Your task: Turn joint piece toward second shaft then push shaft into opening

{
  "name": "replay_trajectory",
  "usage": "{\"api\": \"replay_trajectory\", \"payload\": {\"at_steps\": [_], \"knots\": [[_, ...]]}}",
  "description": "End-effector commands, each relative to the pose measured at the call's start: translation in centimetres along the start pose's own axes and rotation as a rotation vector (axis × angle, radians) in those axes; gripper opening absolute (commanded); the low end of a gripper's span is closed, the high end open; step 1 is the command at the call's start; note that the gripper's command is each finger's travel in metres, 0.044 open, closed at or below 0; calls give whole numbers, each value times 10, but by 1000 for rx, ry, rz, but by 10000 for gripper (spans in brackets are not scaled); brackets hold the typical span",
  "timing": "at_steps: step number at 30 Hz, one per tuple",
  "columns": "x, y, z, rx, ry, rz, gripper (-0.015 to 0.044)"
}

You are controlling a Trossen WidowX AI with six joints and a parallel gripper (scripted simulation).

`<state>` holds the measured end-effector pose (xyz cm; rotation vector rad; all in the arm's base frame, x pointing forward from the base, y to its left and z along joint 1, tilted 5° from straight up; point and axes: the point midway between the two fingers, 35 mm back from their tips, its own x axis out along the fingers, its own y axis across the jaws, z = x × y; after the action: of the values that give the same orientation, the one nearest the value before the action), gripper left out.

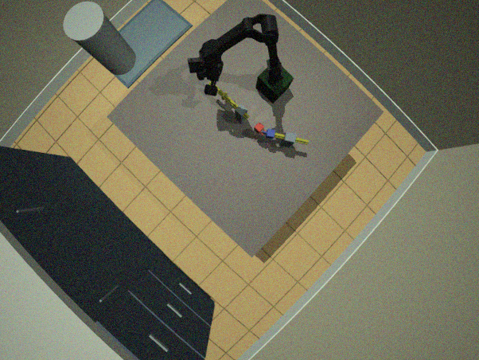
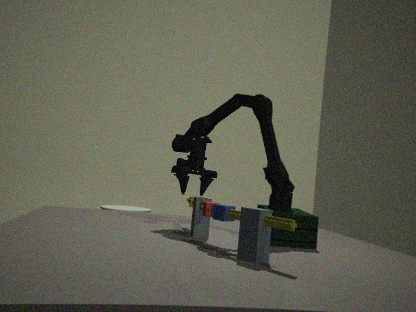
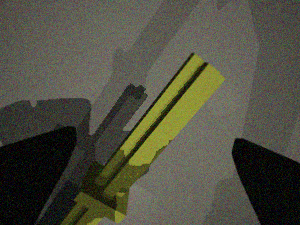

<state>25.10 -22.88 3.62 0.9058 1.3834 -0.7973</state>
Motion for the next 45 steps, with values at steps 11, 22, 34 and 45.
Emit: {"api": "replay_trajectory", "payload": {"at_steps": [11, 22, 34, 45], "knots": [[23, -2, -3, 483, 3, 17, 440], [27, -2, -4, 568, 3, 20, 440], [46, -1, -4, 568, 3, 20, 440], [57, -1, -5, 568, 3, 20, 361]]}}
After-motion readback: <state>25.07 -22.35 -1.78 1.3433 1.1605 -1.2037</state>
